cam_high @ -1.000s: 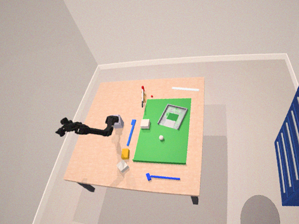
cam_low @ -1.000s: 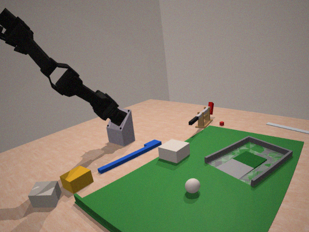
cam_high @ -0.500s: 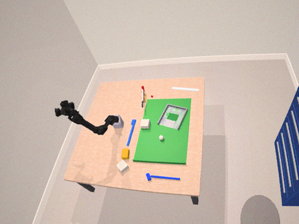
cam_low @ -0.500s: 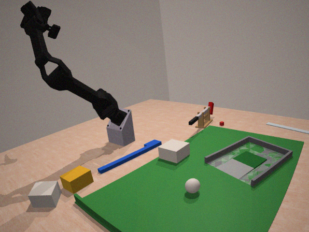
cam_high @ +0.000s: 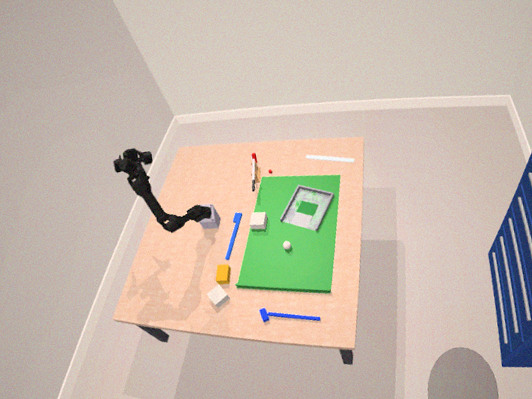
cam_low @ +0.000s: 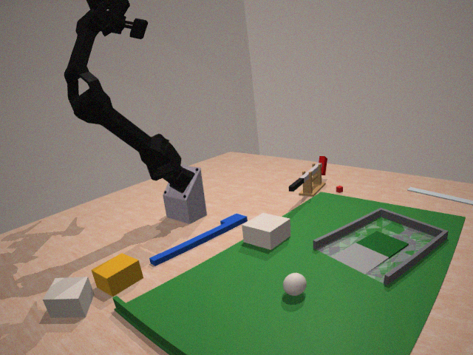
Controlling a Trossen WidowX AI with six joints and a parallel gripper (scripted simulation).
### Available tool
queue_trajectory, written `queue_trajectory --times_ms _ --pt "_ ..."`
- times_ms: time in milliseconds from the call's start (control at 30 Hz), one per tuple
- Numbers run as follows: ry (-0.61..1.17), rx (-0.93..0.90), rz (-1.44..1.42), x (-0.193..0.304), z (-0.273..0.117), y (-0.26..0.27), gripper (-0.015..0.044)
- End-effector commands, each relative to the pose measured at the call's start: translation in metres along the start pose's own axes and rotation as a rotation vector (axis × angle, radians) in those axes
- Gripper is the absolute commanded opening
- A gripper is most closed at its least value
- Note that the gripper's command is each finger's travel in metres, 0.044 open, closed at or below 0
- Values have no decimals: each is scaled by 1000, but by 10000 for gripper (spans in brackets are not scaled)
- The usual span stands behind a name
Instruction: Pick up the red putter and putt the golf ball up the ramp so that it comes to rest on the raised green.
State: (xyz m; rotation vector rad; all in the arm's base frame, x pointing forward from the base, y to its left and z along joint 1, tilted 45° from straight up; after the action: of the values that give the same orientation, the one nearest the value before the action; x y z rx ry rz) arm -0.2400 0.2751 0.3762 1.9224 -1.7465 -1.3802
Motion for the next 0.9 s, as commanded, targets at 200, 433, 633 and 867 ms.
queue_trajectory --times_ms 200,433,633,867 --pt "-15 298 12 -37 28 -120 440" --pt "24 488 4 -48 33 -205 440" --pt "123 684 -13 -46 23 -302 440" --pt "337 864 -27 -16 -2 -411 440"
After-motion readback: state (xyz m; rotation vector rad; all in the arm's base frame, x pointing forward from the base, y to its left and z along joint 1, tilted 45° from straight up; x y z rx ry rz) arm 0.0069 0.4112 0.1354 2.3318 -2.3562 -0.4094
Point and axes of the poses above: the point midway between the two fingers, 35 mm back from their tips, its own z axis out along the fingers, its own y axis across the jaws, x = y × z, the point moved 6 cm from there along -z, back along the fingers
